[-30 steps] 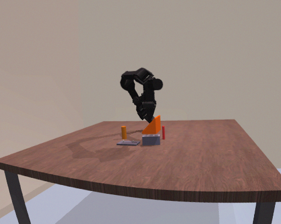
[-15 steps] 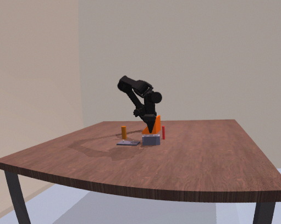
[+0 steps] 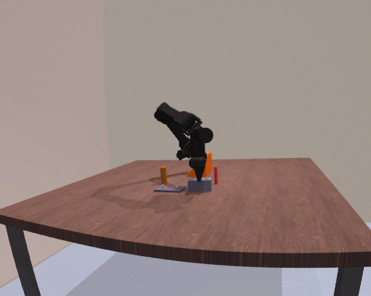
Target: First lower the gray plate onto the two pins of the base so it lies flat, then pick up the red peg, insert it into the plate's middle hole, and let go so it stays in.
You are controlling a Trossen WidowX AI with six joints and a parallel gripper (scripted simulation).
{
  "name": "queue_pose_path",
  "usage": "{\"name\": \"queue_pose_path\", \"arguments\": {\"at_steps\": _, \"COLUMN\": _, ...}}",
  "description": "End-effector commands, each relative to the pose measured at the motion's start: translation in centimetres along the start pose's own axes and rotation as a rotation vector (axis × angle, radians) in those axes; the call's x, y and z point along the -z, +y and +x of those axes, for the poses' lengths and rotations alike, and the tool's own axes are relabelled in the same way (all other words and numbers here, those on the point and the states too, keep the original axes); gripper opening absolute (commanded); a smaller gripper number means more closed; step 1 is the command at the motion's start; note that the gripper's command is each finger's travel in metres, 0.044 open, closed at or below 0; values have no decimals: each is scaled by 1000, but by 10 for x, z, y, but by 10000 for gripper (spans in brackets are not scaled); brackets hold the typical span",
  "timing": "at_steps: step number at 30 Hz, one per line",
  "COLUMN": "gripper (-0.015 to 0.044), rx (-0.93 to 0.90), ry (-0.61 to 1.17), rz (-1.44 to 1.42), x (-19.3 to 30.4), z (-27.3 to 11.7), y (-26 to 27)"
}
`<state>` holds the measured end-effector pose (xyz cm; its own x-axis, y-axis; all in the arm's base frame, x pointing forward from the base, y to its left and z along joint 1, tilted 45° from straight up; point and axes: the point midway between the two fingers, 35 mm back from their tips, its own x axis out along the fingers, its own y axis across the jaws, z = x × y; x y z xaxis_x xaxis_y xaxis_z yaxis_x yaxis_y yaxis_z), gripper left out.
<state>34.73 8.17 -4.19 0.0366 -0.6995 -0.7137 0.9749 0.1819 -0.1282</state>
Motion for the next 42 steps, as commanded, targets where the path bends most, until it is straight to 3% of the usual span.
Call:
{"name": "queue_pose_path", "arguments": {"at_steps": 1, "gripper": 440, "rx": 4, "ry": -4, "rz": -4, "x": -1, "z": 8, "y": -1}}
{"name": "queue_pose_path", "arguments": {"at_steps": 25, "gripper": 440, "rx": 1, "ry": -6, "rz": 2, "x": -1, "z": 44, "y": -2}}
{"name": "queue_pose_path", "arguments": {"at_steps": 36, "gripper": 151, "rx": 1, "ry": -6, "rz": 2, "x": -1, "z": 44, "y": -2}}
{"name": "queue_pose_path", "arguments": {"at_steps": 42, "gripper": 111, "rx": 1, "ry": -6, "rz": 2, "x": -1, "z": 44, "y": -2}}
